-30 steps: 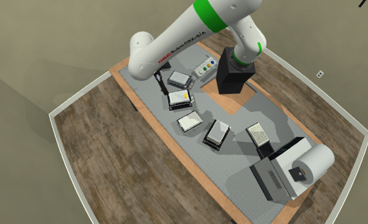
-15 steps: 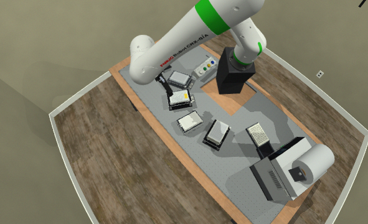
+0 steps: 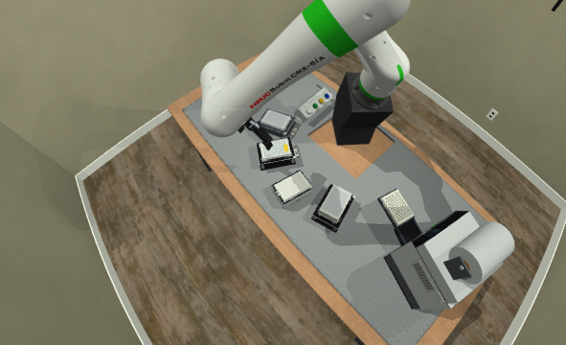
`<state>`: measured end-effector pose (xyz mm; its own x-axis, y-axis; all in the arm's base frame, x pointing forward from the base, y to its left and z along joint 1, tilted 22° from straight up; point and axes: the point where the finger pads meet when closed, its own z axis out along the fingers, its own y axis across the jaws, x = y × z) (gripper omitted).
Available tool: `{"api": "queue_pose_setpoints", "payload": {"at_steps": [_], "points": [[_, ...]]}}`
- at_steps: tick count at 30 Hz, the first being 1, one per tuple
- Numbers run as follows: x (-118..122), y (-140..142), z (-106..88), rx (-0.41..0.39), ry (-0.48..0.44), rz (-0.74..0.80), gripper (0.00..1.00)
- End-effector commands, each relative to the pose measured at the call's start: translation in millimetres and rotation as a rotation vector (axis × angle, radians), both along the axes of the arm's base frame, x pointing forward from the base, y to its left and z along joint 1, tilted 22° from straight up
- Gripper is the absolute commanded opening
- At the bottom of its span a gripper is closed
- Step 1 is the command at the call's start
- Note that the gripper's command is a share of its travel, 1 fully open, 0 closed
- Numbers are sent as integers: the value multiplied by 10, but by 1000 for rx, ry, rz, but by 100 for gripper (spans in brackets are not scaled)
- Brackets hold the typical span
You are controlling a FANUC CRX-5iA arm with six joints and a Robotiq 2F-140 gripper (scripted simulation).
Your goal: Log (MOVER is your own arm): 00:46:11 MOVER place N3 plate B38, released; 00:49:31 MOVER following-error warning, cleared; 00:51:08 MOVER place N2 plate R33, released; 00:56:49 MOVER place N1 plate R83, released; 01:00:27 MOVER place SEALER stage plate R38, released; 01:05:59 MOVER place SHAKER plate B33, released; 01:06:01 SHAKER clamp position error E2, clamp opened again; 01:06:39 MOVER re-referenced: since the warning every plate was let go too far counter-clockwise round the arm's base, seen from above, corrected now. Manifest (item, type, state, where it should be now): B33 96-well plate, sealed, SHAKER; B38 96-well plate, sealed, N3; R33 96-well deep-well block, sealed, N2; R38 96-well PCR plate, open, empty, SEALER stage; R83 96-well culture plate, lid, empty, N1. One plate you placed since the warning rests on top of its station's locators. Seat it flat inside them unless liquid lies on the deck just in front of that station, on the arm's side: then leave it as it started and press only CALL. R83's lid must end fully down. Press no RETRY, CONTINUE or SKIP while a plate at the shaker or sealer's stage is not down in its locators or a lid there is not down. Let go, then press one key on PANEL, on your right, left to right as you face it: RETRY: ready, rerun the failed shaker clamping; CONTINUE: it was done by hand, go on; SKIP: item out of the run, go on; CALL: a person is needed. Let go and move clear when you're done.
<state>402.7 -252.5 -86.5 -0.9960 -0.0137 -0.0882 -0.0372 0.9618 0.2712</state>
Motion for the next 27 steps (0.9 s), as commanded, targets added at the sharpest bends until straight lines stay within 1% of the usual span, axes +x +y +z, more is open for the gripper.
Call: {"api": "queue_pose_setpoints", "payload": {"at_steps": [1, 3, 6, 7, 9, 13, 17, 19, 22, 24, 27], "points": [[10, 20, 8, -1, -23, 93, 100], [31, 91, 16, -2, -32, 132, 100], [31, 91, 16, -3, -45, 190, 100], [45, 139, 22, -3, -50, 210, 100], [45, 139, 22, -3, -50, 210, 100], [70, 233, 33, -4, -68, 287, 100], [70, 233, 33, -5, -87, 365, 100], [88, 304, 41, -5, -96, 404, 100], [88, 304, 41, -5, -110, 462, 100], [104, 375, 50, -5, -120, 501, 100], [104, 375, 50, -5, -125, 521, 100]]}}
